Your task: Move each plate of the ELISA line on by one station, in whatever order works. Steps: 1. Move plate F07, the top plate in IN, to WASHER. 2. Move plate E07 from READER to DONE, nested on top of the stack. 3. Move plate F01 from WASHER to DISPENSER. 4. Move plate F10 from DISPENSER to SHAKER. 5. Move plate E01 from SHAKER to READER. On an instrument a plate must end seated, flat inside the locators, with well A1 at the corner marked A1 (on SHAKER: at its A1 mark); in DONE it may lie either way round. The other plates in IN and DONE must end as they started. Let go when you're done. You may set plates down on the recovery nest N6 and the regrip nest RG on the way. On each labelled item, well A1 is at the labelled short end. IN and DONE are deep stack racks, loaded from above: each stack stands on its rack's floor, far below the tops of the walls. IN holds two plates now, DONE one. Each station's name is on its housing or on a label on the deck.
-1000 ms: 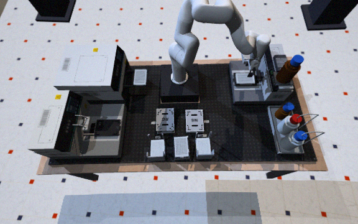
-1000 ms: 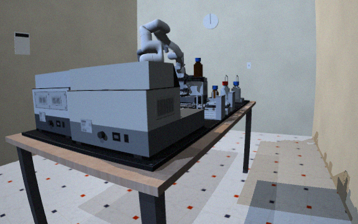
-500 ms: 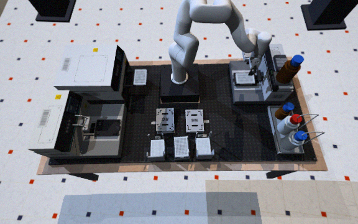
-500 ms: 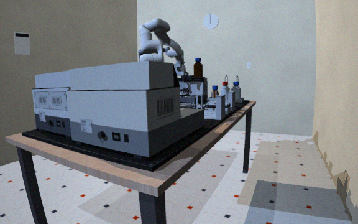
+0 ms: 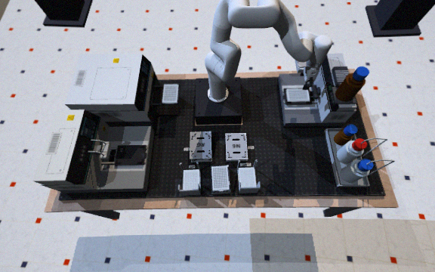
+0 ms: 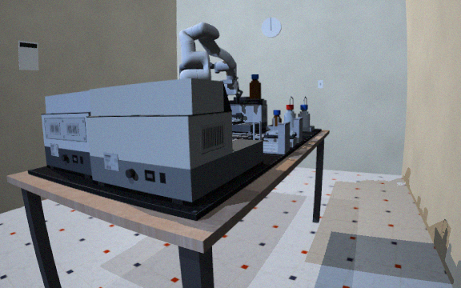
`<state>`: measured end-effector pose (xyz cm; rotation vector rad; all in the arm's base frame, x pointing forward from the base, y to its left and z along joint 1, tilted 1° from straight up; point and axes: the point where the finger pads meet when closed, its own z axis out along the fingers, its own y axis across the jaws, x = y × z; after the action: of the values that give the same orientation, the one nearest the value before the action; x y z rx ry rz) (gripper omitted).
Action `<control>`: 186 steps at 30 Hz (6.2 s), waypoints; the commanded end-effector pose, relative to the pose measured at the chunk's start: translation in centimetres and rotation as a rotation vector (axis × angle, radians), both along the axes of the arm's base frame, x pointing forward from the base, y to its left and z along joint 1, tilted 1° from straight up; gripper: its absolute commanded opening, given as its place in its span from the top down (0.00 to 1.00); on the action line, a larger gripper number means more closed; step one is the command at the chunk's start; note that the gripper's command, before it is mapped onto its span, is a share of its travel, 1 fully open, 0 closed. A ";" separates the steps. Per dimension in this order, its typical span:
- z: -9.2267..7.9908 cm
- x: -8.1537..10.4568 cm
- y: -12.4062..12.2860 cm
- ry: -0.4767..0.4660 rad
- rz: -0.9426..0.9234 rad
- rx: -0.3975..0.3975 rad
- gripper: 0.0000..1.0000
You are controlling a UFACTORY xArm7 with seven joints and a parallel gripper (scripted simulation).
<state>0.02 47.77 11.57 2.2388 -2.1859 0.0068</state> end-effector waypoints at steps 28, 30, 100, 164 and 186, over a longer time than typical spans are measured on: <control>1.6 0.2 -2.8 -0.002 -0.245 0.003 0.00; 1.6 0.2 -3.5 -0.002 -0.245 0.003 0.00; 1.7 6.3 -18.9 -0.013 -1.227 -0.003 0.00; 1.7 21.7 -27.6 -0.025 -2.208 -0.008 0.00; 1.7 26.2 -32.4 -0.030 -2.694 -0.010 0.00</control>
<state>25.27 16.16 13.18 -1.4576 -2.7813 0.0213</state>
